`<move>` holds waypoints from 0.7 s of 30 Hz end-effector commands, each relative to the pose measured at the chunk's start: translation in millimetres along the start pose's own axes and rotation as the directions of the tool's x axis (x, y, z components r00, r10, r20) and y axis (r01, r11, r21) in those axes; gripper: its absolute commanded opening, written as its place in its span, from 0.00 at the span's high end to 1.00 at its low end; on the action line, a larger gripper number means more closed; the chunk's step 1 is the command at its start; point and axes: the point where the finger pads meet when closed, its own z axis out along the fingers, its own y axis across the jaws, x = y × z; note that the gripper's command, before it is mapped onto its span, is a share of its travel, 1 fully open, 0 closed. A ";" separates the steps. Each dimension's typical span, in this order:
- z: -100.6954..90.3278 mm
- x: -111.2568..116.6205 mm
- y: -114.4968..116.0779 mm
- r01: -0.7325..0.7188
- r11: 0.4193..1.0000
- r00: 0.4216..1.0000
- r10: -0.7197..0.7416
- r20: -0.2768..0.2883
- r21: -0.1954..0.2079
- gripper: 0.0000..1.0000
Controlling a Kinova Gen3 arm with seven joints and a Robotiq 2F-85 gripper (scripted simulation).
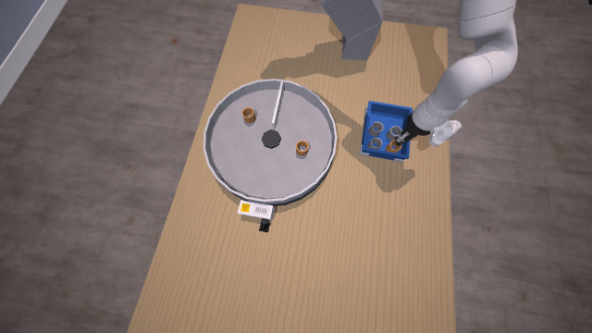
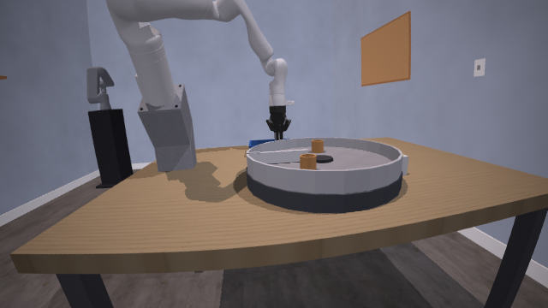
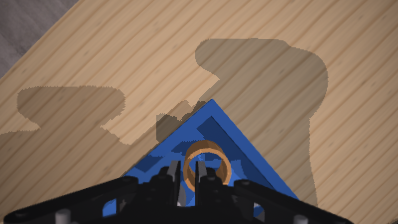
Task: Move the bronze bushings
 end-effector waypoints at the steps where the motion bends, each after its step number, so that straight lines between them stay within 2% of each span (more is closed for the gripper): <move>1: -1.3 1.1 -0.1 0.000 1.000 1.000 0.000 -0.002 0.000 0.88; 12: -0.5 1.1 -0.1 0.000 1.000 1.000 0.000 -0.002 0.000 0.88; 21: 12.6 1.1 -0.1 0.000 1.000 1.000 0.000 -0.002 0.000 0.88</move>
